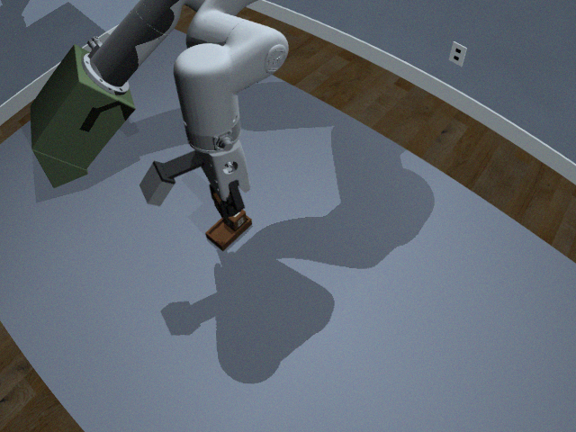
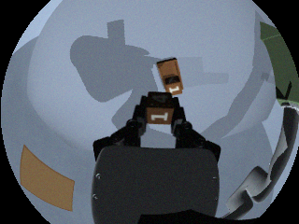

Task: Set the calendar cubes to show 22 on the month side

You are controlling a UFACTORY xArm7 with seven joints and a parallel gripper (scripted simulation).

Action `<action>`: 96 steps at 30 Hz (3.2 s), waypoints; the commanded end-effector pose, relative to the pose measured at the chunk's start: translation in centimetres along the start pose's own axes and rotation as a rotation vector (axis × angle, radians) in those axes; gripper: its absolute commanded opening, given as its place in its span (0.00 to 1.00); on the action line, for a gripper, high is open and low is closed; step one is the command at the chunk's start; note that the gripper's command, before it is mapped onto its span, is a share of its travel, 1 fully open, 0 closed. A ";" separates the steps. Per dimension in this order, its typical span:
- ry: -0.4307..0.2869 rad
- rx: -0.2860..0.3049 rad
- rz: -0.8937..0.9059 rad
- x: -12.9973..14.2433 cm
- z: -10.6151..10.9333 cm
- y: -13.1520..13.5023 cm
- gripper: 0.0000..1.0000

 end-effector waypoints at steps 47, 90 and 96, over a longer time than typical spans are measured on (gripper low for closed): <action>0.006 0.001 -1.217 4.0 -0.8 -7.9 0.29; 0.007 0.002 -1.229 4.1 -10.3 -8.1 0.29; 0.007 0.002 -1.229 4.1 -10.3 -8.1 0.29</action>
Point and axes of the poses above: the point where the finger pads meet when closed, its own z axis back along the fingers, its own y axis across the jaws, x = y × z, the point moved 10 cm from there along z, back along the fingers, and after that the axes turned 13 degrees about z, right-handed, at the moved point
